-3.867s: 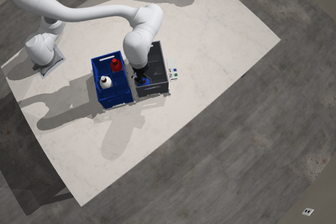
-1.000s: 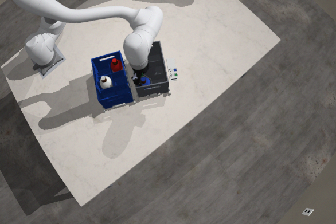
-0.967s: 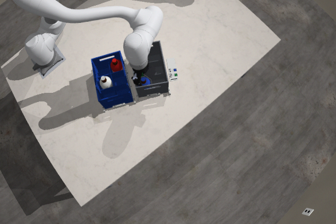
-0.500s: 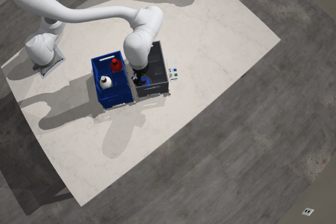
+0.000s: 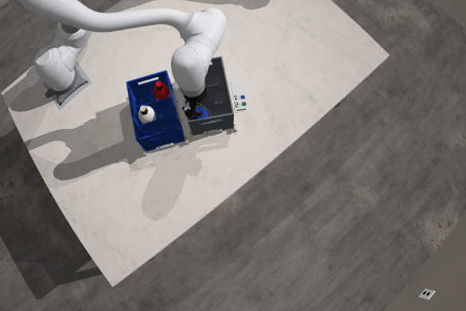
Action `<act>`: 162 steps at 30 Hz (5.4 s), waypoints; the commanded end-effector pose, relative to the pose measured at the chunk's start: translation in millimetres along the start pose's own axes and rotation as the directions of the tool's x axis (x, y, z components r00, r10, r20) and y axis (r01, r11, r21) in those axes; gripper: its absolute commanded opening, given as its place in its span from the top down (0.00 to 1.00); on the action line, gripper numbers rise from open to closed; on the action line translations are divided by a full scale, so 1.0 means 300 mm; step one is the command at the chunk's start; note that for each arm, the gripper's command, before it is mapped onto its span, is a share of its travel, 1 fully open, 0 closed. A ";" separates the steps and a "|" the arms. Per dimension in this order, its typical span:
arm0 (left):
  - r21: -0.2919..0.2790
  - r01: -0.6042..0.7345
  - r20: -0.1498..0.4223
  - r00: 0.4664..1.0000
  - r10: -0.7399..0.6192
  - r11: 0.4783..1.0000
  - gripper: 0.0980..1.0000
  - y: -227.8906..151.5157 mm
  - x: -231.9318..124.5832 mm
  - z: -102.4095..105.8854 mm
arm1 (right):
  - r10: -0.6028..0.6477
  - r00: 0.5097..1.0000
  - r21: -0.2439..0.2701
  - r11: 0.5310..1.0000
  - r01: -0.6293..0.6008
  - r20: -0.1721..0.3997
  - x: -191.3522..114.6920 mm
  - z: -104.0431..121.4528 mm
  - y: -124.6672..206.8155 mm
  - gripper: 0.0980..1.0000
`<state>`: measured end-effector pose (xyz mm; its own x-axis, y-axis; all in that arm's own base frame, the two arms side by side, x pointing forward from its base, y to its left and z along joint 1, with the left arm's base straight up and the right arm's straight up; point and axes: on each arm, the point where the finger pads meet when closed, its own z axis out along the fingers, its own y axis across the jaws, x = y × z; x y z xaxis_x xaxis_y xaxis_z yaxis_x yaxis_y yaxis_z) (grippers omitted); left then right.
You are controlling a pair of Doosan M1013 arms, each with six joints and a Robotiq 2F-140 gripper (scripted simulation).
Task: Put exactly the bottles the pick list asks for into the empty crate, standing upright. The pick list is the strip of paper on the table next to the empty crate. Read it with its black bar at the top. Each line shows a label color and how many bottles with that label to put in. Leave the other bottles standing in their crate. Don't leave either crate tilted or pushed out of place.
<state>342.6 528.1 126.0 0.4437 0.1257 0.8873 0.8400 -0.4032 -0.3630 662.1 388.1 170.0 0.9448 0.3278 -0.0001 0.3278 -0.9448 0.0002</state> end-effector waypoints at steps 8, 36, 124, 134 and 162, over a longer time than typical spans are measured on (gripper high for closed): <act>0.000 0.000 -0.001 1.000 0.000 1.000 0.00 0.000 0.002 0.000 | 0.000 1.000 0.001 1.000 0.000 -0.001 0.001 -0.003 0.000 0.62; 0.000 0.000 -0.001 1.000 0.000 1.000 0.00 0.000 0.002 0.000 | 0.000 1.000 0.001 1.000 0.000 -0.001 0.001 -0.154 0.000 0.62; 0.000 0.000 -0.001 1.000 0.000 1.000 0.00 0.000 0.002 0.000 | 0.000 1.000 0.001 1.000 0.000 -0.001 0.097 -0.401 -0.432 0.62; 0.000 0.000 -0.001 1.000 0.000 1.000 0.00 0.000 0.002 0.000 | 0.000 1.000 0.001 1.000 0.000 -0.001 0.122 -0.435 -0.559 0.62; 0.000 0.000 -0.001 1.000 0.000 1.000 0.00 0.000 0.002 0.000 | 0.000 1.000 0.001 1.000 0.000 -0.001 0.202 -0.541 -0.954 0.62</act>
<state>342.6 528.1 126.0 0.4437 0.1257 0.8873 0.8400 -0.4032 -0.3630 626.5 668.4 328.4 0.9447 0.3281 0.0011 0.3281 -0.9447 -0.0006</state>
